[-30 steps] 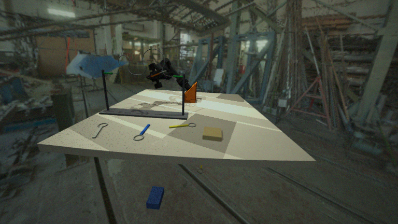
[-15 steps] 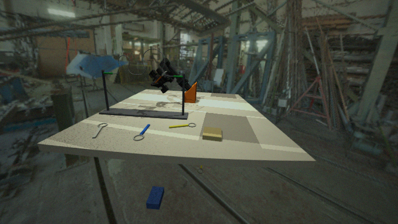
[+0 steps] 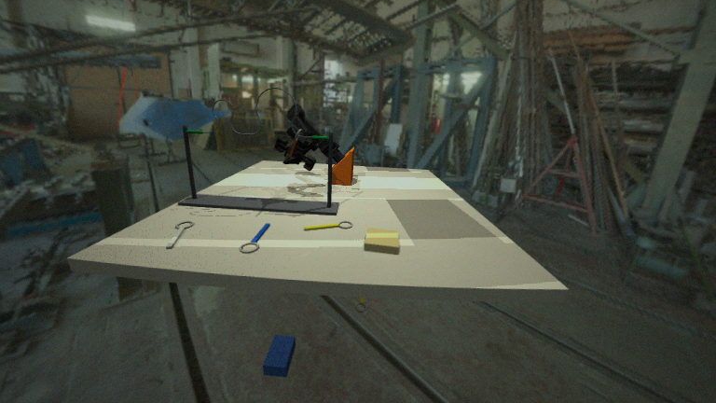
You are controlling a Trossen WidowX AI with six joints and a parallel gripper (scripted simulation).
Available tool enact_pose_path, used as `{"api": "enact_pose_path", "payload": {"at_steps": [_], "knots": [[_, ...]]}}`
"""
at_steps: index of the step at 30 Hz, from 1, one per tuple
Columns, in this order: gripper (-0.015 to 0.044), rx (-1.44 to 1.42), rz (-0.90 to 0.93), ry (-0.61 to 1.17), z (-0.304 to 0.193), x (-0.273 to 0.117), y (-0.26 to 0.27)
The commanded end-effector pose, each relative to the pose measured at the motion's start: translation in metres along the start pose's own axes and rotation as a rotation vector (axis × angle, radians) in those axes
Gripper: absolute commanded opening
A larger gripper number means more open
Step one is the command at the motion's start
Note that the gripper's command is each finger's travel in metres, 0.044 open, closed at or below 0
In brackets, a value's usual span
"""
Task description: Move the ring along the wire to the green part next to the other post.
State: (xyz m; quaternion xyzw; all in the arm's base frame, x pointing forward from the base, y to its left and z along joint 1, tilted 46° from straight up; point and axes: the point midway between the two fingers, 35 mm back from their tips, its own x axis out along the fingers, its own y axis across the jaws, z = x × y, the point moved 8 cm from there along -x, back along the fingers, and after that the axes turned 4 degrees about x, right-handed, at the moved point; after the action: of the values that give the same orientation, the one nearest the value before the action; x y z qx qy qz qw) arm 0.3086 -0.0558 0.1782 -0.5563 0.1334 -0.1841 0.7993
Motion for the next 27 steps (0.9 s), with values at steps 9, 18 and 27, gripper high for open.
{"api": "enact_pose_path", "payload": {"at_steps": [9,18,27], "knots": [[-0.015,0.232,0.106,0.042,0.004,-0.008,0.034],[-0.015,0.341,0.154,0.059,0.009,-0.013,0.052],[-0.015,0.393,0.177,0.067,0.014,-0.017,0.064]]}}
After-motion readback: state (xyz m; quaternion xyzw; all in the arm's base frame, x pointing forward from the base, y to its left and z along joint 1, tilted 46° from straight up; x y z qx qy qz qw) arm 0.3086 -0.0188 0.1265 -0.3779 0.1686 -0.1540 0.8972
